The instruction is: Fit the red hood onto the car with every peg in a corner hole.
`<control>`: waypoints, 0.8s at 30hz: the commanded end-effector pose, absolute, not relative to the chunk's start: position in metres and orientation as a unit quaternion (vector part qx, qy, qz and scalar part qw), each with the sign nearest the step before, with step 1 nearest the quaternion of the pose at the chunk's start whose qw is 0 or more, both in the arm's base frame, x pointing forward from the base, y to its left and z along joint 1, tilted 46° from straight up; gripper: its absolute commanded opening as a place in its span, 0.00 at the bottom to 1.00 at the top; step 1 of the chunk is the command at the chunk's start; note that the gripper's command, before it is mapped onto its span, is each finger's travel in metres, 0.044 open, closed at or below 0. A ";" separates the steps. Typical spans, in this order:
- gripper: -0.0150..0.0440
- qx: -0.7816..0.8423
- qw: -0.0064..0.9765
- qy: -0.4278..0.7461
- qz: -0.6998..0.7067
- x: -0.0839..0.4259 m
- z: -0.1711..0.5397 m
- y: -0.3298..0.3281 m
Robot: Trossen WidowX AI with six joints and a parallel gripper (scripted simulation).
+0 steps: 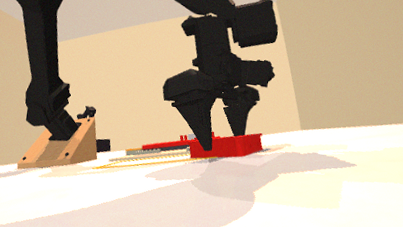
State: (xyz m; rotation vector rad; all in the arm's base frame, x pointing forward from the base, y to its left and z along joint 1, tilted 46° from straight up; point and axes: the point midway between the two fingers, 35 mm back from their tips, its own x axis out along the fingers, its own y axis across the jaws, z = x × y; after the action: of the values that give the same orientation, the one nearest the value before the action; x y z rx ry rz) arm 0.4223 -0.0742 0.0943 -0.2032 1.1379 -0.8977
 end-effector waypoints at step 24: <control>0.40 -0.093 0.744 0.520 -0.409 0.421 0.101 -0.067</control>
State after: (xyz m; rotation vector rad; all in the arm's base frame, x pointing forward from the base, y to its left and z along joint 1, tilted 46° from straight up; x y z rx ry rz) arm 0.4192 -0.0735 0.0937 -0.2096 1.1523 -0.8998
